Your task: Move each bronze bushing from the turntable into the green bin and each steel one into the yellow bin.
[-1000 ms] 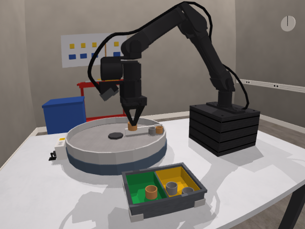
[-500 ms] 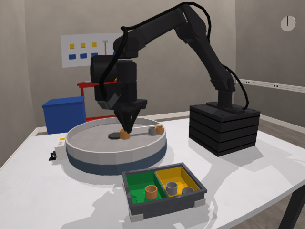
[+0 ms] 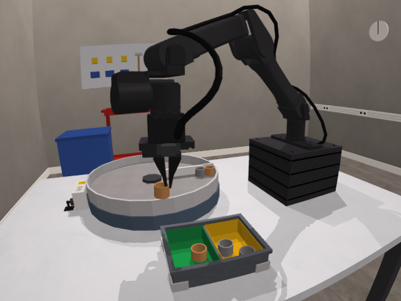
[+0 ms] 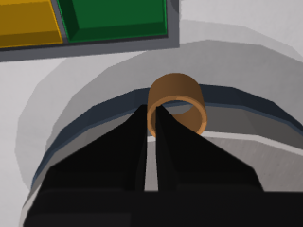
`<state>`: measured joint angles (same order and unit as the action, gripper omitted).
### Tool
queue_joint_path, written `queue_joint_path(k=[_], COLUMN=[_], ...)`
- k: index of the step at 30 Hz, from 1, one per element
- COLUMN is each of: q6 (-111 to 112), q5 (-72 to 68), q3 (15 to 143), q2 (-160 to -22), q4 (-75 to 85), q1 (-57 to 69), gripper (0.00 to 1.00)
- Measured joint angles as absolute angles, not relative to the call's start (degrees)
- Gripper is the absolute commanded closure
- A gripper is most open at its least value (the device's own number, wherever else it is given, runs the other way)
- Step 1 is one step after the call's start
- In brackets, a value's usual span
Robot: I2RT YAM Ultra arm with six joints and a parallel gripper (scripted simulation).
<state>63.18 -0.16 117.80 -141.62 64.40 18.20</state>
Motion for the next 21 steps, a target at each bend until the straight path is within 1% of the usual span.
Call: queue_joint_path(k=[7,21], q6=[77.6,98.6], q5=[-0.2,-0.2], q3=[123.6,132.6], q2=[-145.1,-150.4], q4=[66.6,70.9], q1=[22.1,26.2], gripper=[1.00,1.00])
